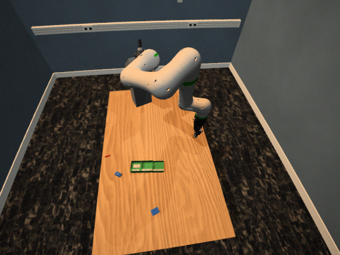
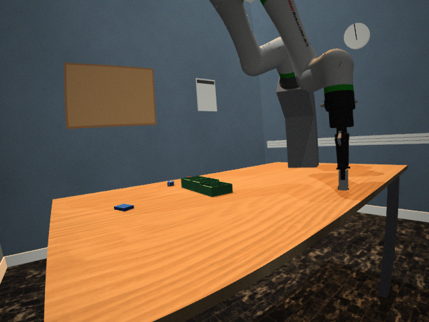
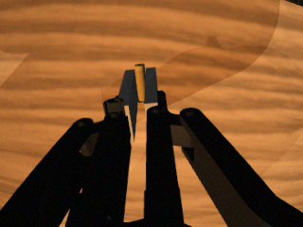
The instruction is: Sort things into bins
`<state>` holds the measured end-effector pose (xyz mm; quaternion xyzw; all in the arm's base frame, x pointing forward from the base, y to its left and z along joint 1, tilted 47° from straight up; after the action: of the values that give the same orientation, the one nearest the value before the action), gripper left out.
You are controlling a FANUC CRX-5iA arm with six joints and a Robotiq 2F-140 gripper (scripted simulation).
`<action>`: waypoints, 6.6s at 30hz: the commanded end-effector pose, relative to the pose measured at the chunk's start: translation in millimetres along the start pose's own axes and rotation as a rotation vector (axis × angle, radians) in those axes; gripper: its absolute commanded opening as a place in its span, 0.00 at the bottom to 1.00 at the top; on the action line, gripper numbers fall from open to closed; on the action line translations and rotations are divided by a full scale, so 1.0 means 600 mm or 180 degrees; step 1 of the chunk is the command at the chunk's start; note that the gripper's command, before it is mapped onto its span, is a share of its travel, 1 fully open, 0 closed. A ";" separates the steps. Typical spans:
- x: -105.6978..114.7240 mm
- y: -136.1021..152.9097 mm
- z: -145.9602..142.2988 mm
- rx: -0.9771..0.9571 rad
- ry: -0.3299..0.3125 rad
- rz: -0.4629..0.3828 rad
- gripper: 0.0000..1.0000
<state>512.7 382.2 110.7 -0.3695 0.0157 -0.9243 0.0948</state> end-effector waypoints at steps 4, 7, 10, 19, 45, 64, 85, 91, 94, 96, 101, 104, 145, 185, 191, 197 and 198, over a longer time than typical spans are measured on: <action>0.000 0.000 0.000 0.0000 0.0000 0.0001 0.15; 0.000 0.000 0.000 0.0000 0.0000 0.0001 0.15; 0.000 0.000 0.000 0.0000 0.0000 0.0001 0.15; 0.028 0.000 0.000 0.0000 0.0000 0.0001 0.15; 0.100 0.000 0.000 0.0000 0.0000 0.0001 0.15; 0.104 0.106 0.027 -0.1022 0.0000 0.0001 0.15; 0.104 0.291 0.074 -0.1022 0.0000 0.0001 0.15; 0.104 0.349 0.089 -0.1022 0.0000 0.0001 0.15; 0.104 0.378 0.096 -0.1022 0.0000 0.0001 0.15; 0.104 0.378 0.096 -0.1022 0.0000 0.0001 0.15; 0.104 0.426 0.109 -0.1022 0.0000 0.0001 0.15; 0.104 0.455 0.116 -0.1022 0.0000 0.0001 0.15; 0.104 0.798 0.204 -0.1022 0.0000 0.0001 0.15; 0.031 0.792 0.202 -0.1022 0.0000 0.0001 0.15; 0.030 0.791 0.202 -0.1022 0.0000 0.0001 0.15; 0.030 0.791 0.202 -0.1022 0.0000 0.0001 0.15; 0.030 0.791 0.202 -0.1022 0.0000 0.0001 0.15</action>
<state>660.6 -81.9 163.8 -0.3800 0.1634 -0.9098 0.0347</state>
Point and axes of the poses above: the point where the finger pads meet when closed, its own x axis back along the fingers, its own z axis across the jaws, y = z × x, the point moved 9 cm from there along x, back along the fingers, and after that the axes turned 1 degree about x, right-handed, at the moved point
